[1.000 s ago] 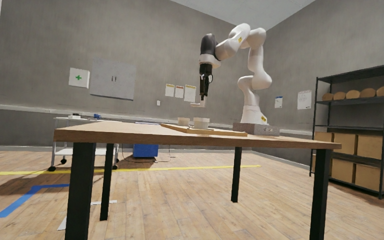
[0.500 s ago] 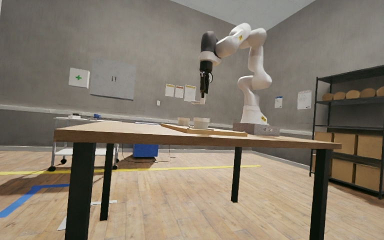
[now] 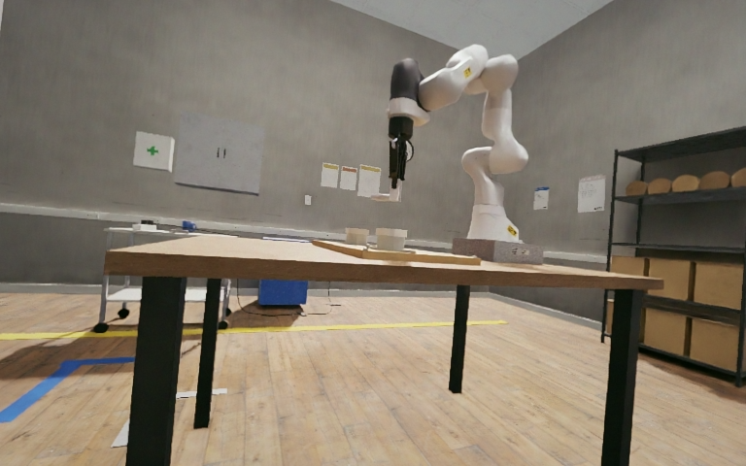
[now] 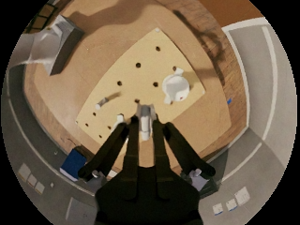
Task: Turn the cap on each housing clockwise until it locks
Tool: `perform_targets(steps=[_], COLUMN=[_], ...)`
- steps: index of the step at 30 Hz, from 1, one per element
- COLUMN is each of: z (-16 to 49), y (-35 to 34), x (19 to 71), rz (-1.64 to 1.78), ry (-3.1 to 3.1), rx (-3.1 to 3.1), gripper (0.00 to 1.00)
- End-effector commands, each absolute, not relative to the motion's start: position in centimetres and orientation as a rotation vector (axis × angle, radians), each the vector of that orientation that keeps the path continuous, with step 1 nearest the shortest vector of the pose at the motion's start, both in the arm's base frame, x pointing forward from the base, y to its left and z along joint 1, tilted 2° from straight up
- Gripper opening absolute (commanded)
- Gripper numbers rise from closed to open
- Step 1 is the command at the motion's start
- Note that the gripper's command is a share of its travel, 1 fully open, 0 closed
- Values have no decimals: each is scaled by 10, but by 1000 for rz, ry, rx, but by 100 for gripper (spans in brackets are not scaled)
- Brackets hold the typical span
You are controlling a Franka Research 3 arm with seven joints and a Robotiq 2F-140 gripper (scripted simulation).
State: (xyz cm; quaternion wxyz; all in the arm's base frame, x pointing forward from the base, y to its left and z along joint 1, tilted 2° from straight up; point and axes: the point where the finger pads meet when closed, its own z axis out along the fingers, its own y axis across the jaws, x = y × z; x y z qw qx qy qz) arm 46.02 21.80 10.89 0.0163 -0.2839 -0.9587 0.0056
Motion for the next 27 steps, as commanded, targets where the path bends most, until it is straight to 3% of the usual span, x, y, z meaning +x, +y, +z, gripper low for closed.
perform_targets(steps=[1,27], z=[113,113], y=[218,218], x=[462,462], rz=[13,5], ry=[-2984,-3095], rx=[-890,-335], gripper=[10,10])
